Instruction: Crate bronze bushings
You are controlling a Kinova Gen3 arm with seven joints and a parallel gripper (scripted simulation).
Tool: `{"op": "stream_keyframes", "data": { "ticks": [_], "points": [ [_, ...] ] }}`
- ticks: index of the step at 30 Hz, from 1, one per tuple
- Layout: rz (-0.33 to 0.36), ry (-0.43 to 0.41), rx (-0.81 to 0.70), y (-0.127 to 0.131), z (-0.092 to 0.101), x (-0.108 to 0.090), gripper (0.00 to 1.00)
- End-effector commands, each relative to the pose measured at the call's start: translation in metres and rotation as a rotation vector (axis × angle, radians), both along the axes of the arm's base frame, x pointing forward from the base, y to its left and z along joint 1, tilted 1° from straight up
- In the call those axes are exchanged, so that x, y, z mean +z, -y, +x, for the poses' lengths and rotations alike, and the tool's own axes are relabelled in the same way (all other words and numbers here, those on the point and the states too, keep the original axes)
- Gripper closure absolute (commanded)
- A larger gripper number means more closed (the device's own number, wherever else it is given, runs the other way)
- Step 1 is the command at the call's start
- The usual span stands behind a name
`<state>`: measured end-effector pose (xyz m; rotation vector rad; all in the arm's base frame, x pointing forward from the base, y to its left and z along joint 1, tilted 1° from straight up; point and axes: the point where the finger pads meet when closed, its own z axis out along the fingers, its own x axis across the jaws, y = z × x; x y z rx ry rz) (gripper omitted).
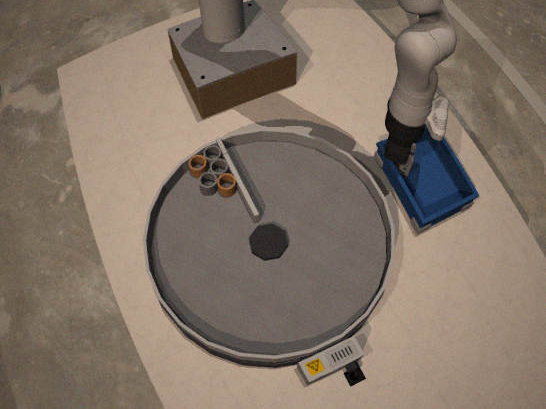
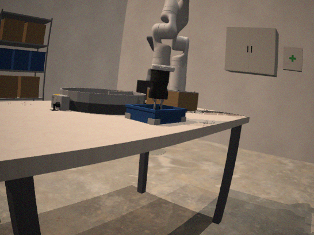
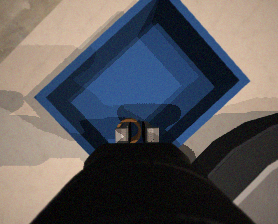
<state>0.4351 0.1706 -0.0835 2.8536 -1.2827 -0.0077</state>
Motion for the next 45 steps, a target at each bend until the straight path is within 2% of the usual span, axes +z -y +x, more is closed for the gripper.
{"op": "stream_keyframes", "data": {
  "ticks": [1,45],
  "points": [
    [0.001,0.002,0.000,0.000,0.001,0.001,0.58],
    [0.001,0.002,0.000,0.000,0.001,0.012,0.58]
  ]
}}
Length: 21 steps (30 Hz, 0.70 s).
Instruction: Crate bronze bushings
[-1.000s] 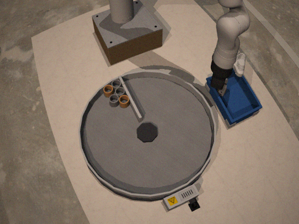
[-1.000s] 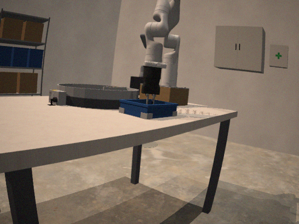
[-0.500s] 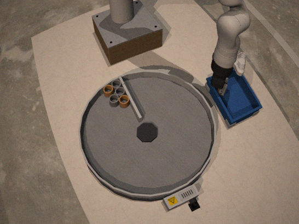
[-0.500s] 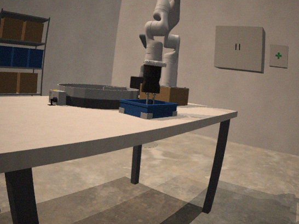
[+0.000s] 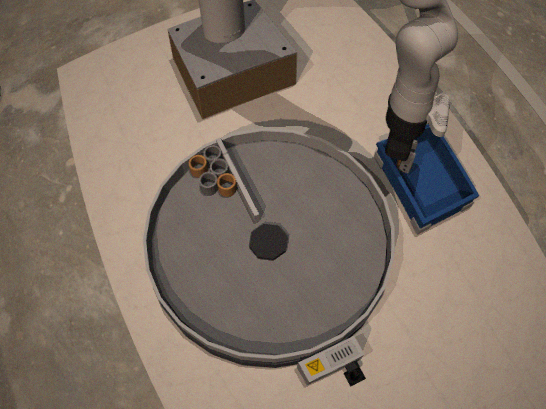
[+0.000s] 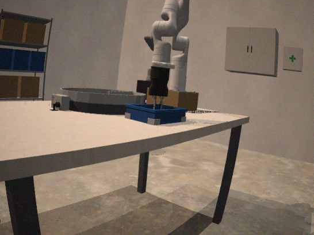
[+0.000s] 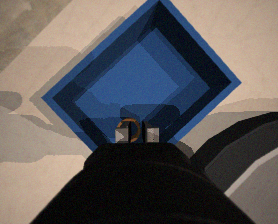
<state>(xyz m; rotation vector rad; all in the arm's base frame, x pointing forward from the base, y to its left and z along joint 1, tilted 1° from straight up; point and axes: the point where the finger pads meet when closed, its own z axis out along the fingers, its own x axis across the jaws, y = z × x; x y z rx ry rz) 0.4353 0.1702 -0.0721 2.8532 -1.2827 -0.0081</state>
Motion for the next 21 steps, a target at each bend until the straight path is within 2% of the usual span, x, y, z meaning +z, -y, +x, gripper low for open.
{"op": "stream_keyframes", "data": {
  "ticks": [1,21],
  "points": [
    [0.001,0.002,0.000,-0.0004,0.0008,0.0009,0.58],
    [0.001,0.002,0.000,0.0000,0.0009,0.0089,0.58]
  ]
}}
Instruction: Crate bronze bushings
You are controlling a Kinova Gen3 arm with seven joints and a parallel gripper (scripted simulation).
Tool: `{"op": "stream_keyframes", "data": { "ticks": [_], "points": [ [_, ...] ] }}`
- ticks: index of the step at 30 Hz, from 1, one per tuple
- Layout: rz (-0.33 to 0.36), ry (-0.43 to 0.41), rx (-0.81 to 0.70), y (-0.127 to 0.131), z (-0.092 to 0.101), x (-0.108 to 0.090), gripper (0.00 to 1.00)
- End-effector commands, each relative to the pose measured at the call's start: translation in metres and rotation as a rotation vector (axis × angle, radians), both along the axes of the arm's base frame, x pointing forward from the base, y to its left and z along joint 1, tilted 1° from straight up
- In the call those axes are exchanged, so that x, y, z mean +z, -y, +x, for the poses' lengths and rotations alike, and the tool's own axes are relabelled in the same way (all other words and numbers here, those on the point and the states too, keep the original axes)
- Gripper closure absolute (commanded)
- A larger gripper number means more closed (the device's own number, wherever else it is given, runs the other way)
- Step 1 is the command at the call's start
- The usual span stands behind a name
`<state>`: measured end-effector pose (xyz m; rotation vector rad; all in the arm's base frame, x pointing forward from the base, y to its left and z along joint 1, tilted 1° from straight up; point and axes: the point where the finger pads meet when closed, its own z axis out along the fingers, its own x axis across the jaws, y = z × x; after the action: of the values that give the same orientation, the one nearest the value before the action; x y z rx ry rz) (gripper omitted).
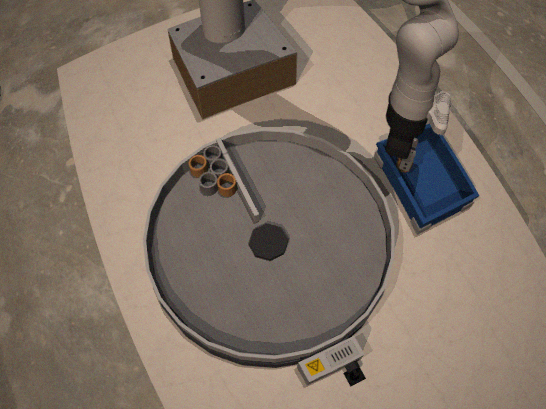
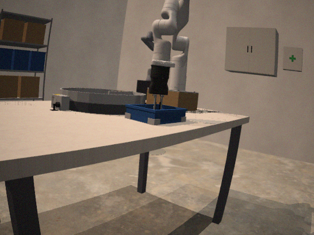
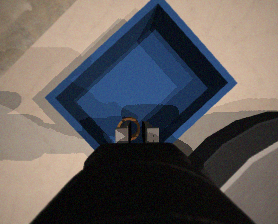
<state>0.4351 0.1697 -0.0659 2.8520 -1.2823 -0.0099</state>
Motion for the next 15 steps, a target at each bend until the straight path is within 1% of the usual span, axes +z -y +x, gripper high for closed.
{"op": "stream_keyframes", "data": {
  "ticks": [1,15],
  "points": [
    [0.001,0.003,0.000,-0.0005,0.0013,0.0038,0.58],
    [0.001,0.003,0.000,-0.0004,0.0013,0.0061,0.58]
  ]
}}
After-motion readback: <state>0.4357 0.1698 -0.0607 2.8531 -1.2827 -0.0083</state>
